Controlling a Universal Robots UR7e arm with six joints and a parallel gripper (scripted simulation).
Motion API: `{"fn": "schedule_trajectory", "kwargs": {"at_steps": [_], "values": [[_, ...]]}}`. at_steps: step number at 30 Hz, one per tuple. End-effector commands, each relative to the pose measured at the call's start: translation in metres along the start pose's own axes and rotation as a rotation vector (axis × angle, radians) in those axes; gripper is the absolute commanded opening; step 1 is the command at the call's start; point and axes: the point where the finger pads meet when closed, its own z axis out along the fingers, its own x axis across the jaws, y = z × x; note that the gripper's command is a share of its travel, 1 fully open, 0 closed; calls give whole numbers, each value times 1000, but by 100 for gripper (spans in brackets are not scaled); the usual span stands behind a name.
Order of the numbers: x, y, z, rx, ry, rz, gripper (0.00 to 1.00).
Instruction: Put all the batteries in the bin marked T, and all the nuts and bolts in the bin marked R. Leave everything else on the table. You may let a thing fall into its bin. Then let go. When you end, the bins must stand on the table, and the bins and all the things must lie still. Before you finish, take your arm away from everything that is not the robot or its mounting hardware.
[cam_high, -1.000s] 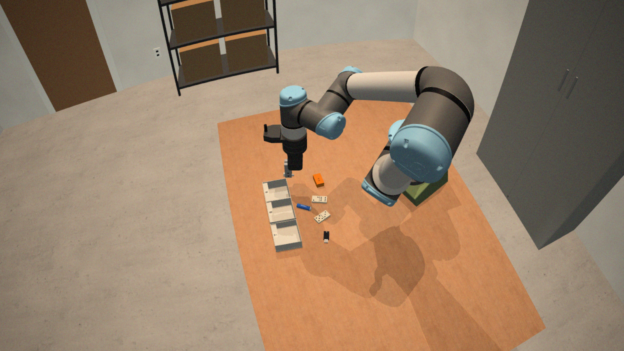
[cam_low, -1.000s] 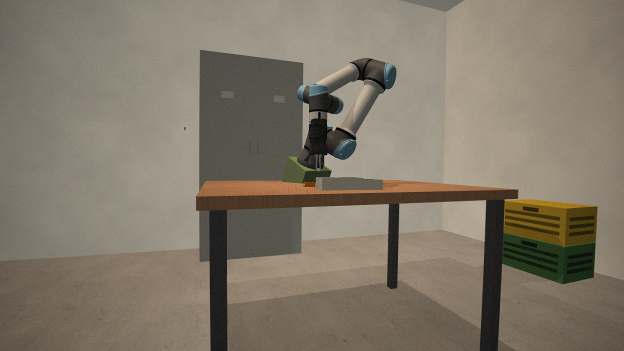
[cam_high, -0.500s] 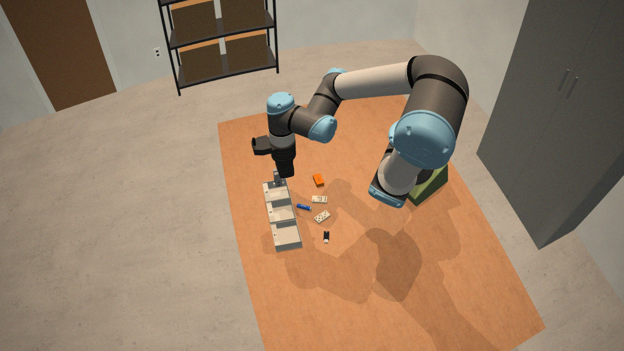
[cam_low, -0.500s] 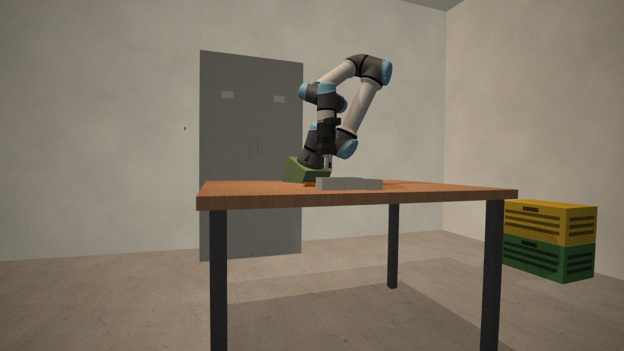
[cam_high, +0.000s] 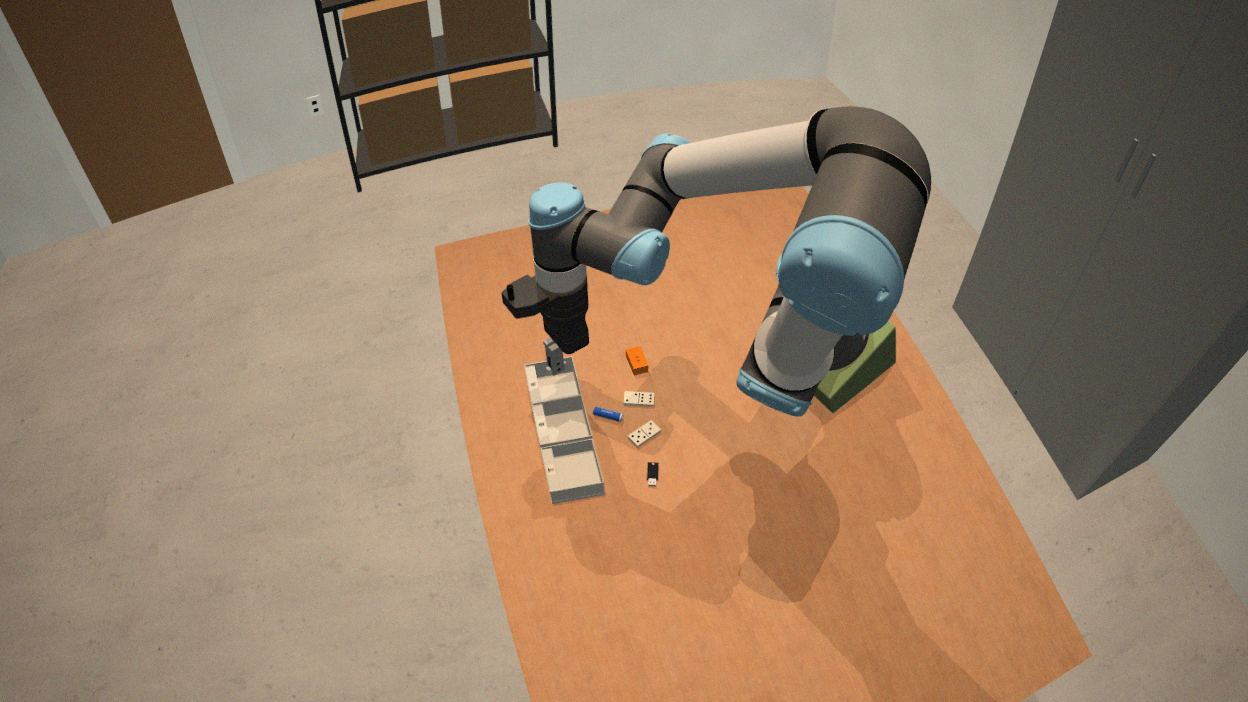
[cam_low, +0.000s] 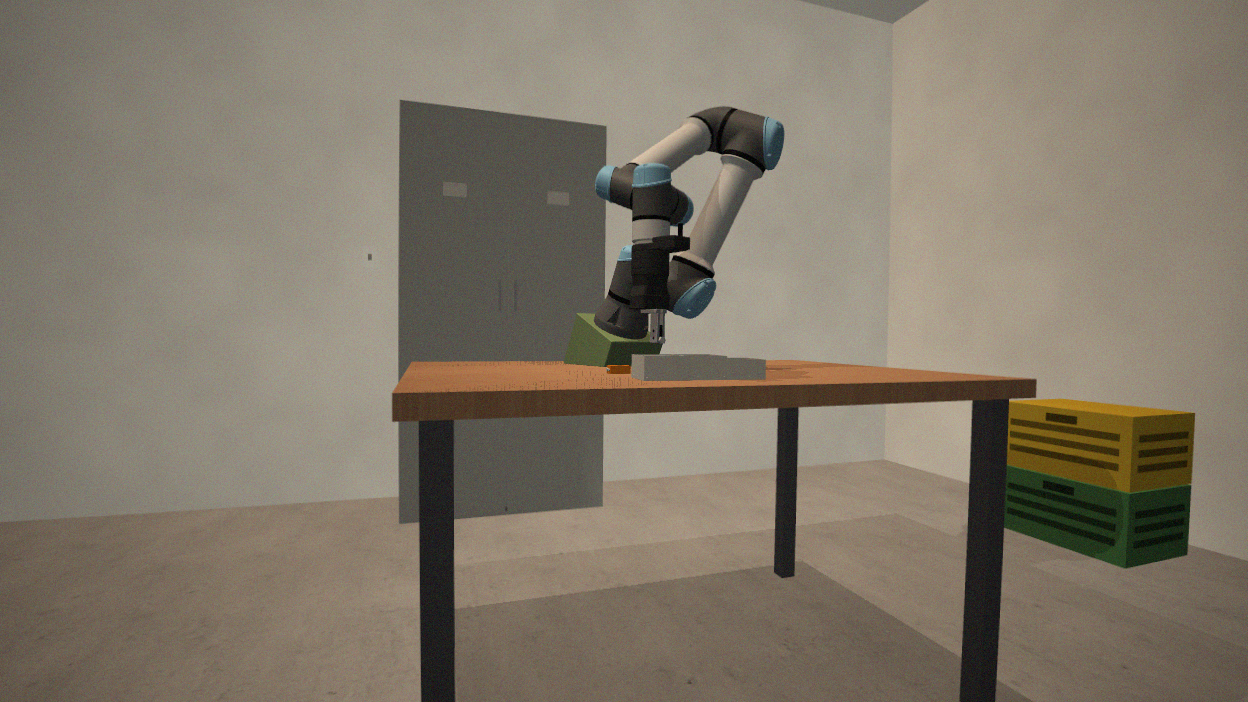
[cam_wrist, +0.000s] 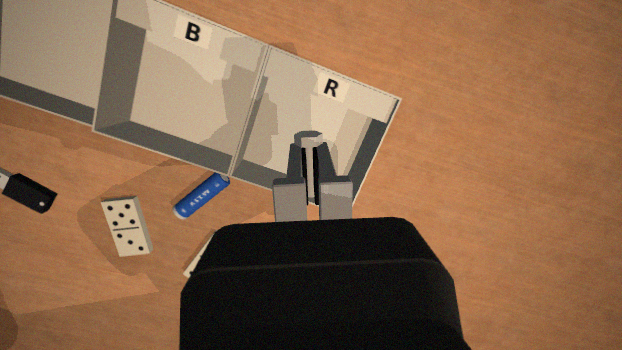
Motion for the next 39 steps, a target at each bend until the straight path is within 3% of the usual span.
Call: {"fn": "schedule_trajectory", "kwargs": {"at_steps": [1, 39], "values": [[0, -2, -1, 2, 1, -157, 0], [1, -2, -1, -4, 7, -926, 0]]}}
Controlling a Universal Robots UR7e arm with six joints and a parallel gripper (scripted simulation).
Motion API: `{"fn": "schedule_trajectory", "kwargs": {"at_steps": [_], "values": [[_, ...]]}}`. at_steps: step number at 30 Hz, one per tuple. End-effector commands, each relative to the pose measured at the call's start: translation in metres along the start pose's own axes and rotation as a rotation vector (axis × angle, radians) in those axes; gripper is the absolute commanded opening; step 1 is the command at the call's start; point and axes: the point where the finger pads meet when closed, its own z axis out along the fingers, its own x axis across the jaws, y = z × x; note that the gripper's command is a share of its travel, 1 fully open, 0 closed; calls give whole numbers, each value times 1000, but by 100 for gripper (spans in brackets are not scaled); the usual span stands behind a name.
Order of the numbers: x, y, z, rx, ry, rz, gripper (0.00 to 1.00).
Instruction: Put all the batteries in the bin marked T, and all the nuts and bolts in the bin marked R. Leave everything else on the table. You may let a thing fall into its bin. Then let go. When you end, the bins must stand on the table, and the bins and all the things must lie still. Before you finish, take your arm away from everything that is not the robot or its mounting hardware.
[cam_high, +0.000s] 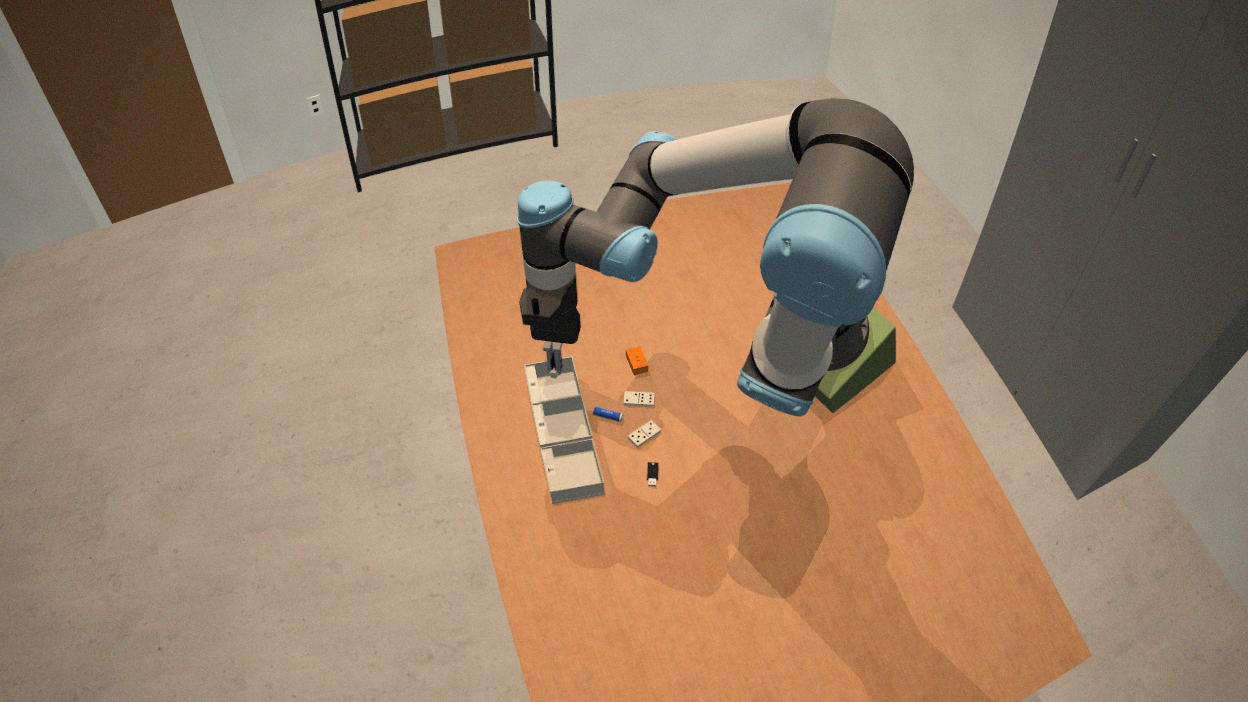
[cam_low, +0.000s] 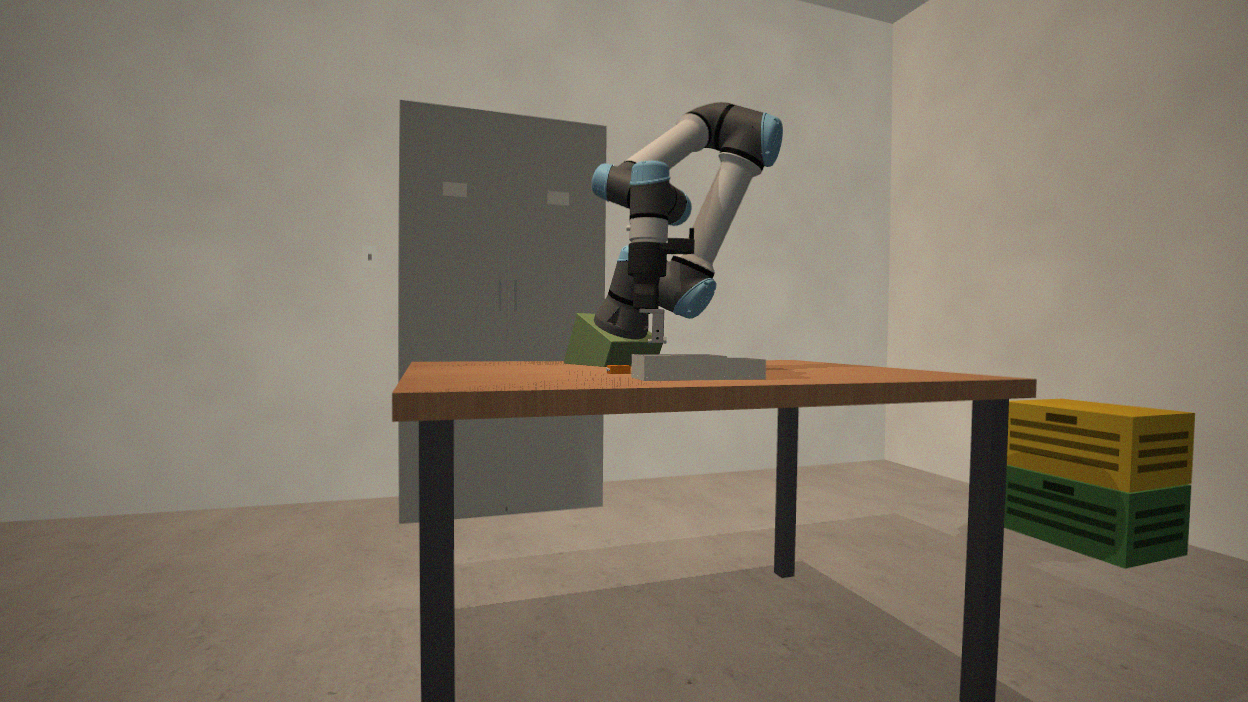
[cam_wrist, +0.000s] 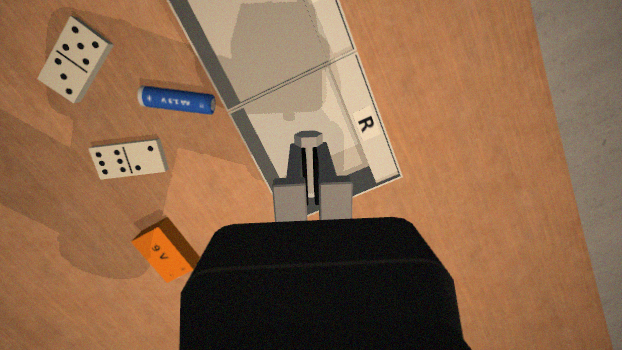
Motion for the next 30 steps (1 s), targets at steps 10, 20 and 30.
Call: {"fn": "schedule_trajectory", "kwargs": {"at_steps": [10, 20, 30], "values": [[2, 0, -1, 15, 3, -339, 0], [0, -1, -1, 19, 2, -386, 0], [1, -1, -1, 19, 3, -386, 0]]}}
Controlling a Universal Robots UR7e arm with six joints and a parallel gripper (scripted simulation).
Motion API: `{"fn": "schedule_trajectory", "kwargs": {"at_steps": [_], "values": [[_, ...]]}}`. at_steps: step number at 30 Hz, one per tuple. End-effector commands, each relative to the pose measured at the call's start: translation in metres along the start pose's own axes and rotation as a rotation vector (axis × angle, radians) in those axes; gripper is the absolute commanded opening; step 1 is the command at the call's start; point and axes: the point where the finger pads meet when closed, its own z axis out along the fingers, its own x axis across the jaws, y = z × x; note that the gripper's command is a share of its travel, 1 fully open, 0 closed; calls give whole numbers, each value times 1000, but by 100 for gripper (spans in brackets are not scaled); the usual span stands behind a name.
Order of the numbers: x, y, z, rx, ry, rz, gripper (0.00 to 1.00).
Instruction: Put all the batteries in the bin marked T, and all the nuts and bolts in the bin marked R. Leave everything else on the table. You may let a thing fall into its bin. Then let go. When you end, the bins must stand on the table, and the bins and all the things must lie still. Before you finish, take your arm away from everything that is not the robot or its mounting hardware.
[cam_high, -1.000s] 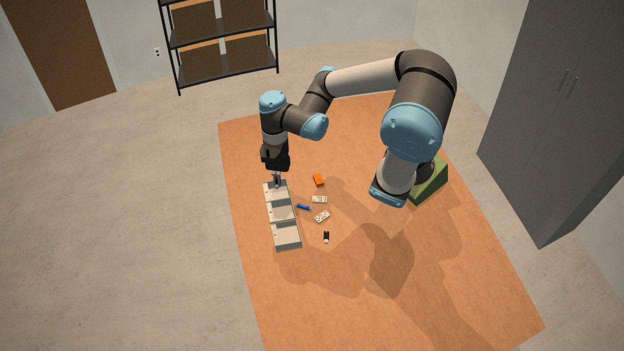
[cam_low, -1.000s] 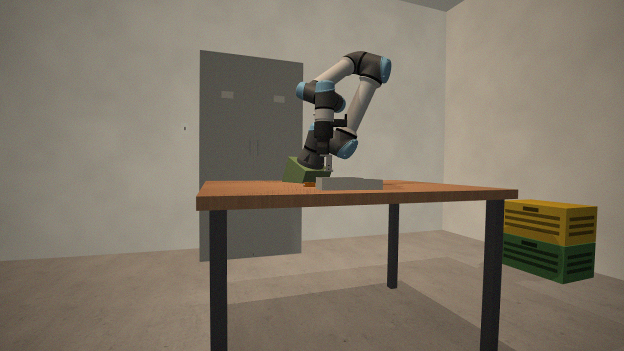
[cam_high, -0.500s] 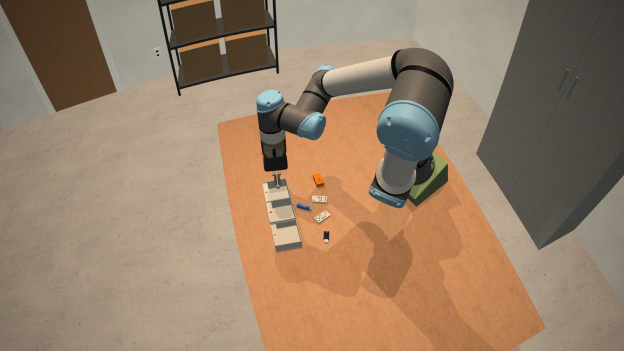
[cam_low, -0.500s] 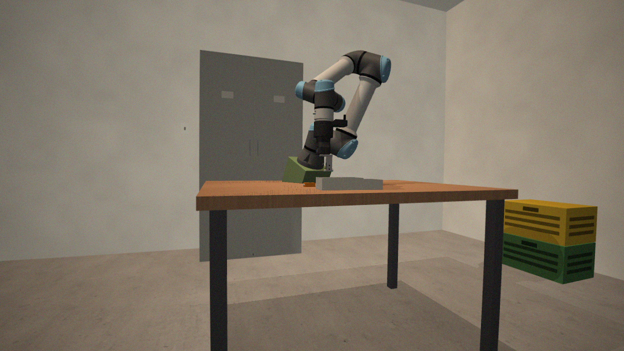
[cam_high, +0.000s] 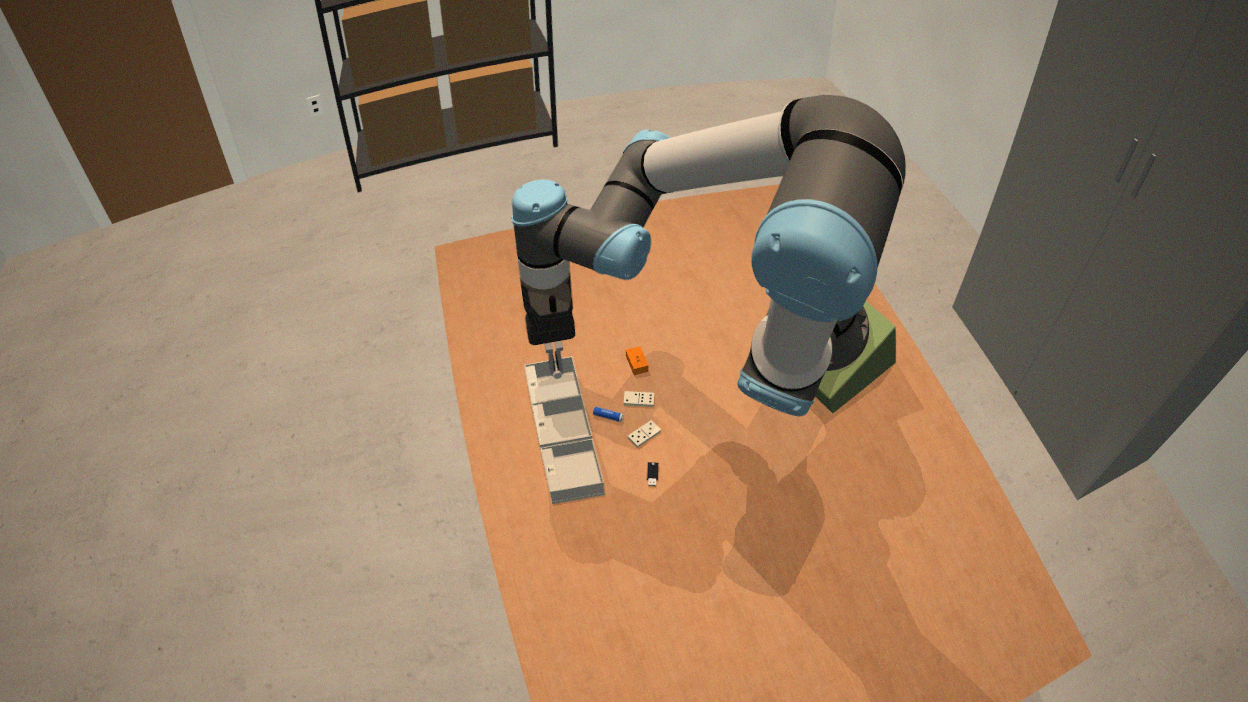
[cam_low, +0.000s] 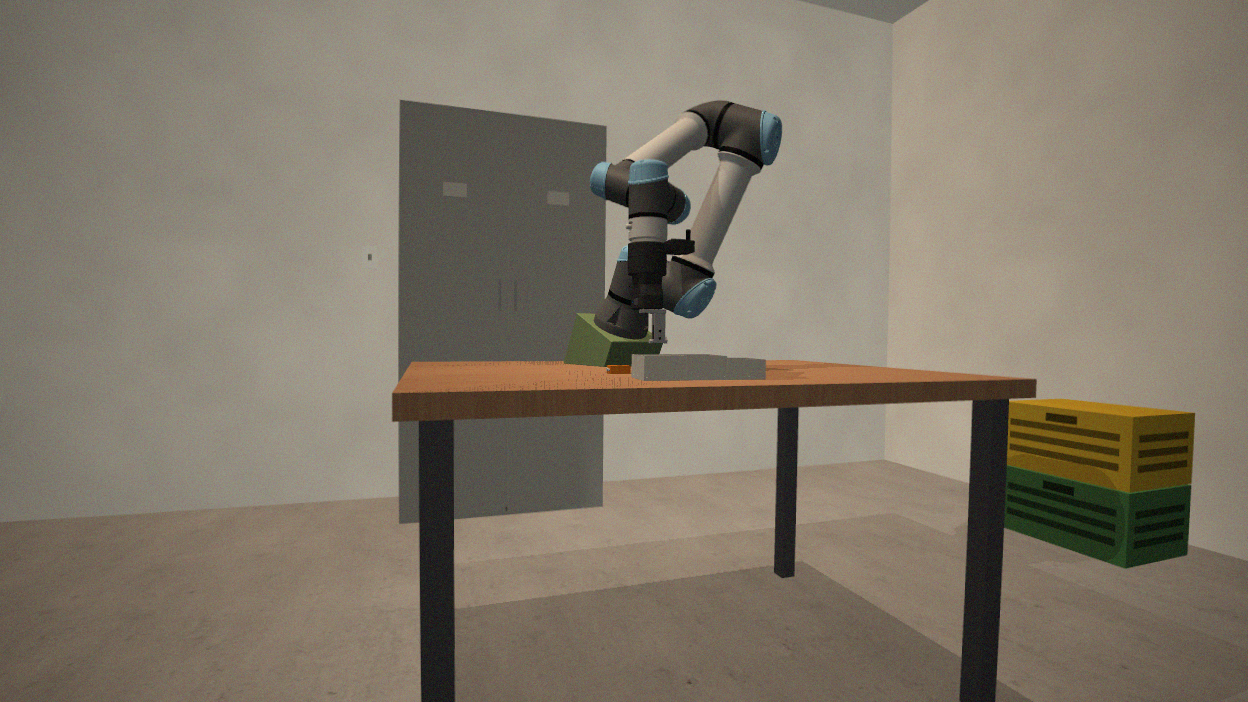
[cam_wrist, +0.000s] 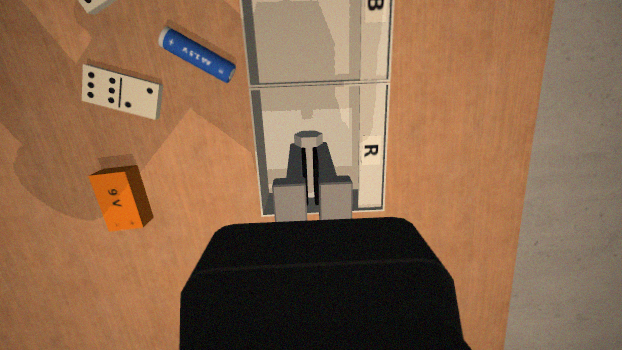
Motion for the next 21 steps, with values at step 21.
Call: {"fn": "schedule_trajectory", "kwargs": {"at_steps": [21], "values": [[-1, 0, 35, 3, -2, -1, 0]]}}
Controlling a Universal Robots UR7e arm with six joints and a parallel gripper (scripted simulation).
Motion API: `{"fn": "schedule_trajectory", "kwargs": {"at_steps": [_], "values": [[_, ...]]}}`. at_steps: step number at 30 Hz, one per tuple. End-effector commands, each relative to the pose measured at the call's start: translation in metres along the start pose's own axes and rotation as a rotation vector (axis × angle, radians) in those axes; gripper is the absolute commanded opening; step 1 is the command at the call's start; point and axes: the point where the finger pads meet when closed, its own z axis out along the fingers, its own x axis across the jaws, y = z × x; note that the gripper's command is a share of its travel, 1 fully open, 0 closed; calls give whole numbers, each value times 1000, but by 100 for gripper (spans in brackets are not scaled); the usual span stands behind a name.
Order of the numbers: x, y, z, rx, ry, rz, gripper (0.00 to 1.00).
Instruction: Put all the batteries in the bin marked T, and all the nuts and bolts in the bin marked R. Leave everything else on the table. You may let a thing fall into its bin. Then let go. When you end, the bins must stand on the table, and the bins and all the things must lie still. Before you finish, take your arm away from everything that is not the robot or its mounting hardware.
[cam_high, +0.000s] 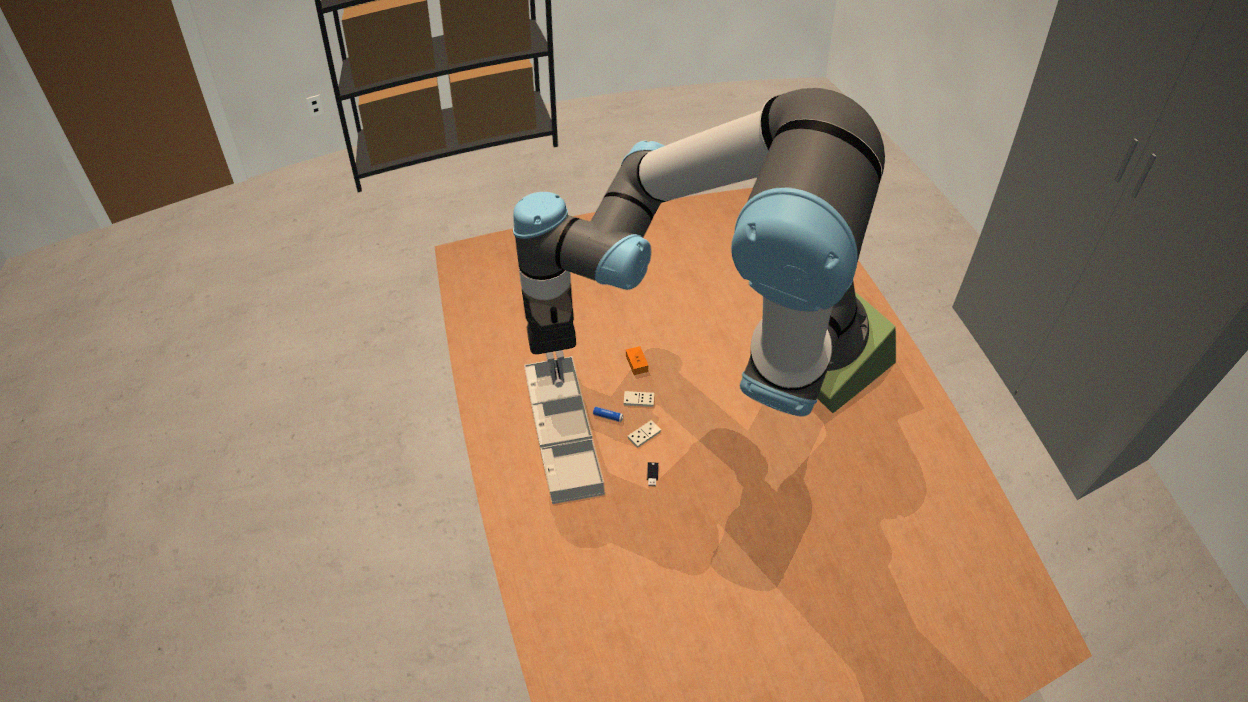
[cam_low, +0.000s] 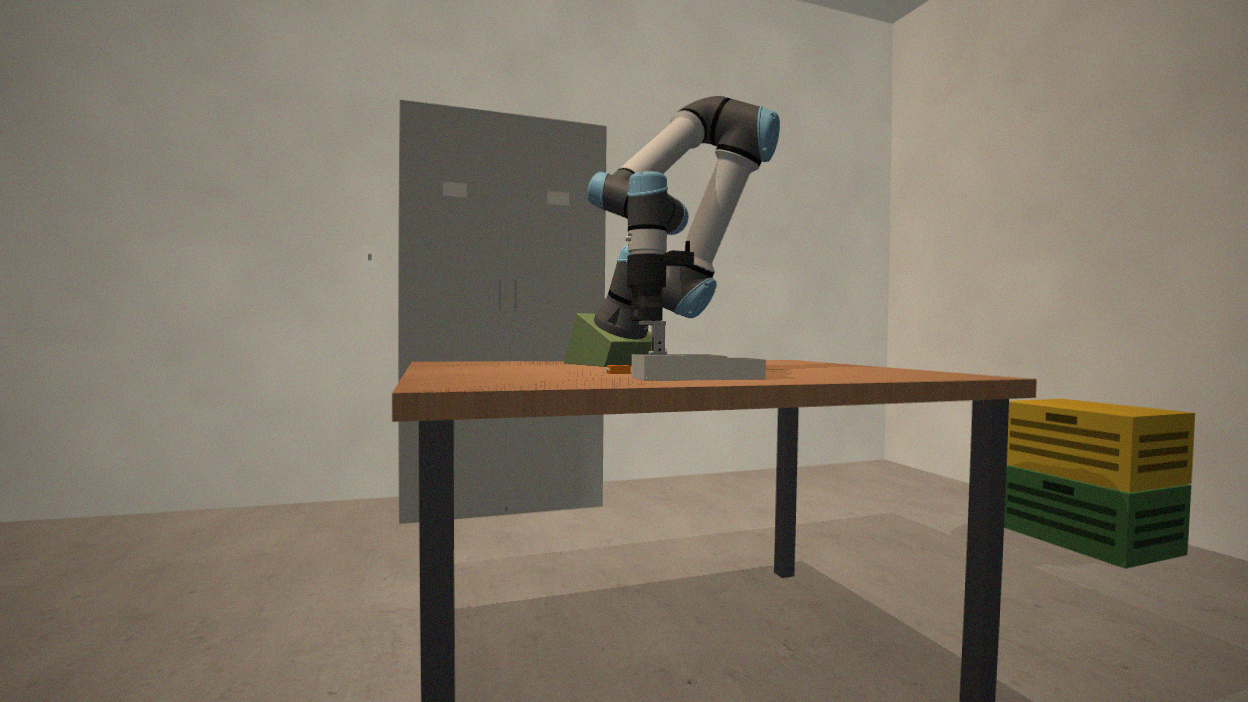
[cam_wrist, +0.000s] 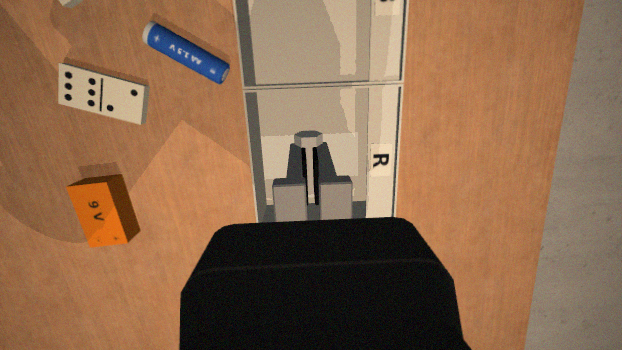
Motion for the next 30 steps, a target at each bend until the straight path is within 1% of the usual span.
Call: {"fn": "schedule_trajectory", "kwargs": {"at_steps": [1, 6, 8, 11, 28, 29, 30], "values": [[0, 0, 14, -1, 0, 0, 0], [0, 0, 24, -1, 0, 0, 0], [0, 0, 24, -1, 0, 0, 0], [0, 0, 30, -1, 0, 0, 0], [3, 2, 28, -4, 4, -1, 0], [3, 2, 28, -4, 4, -1, 62], [3, 2, 28, -4, 4, -1, 62]]}}
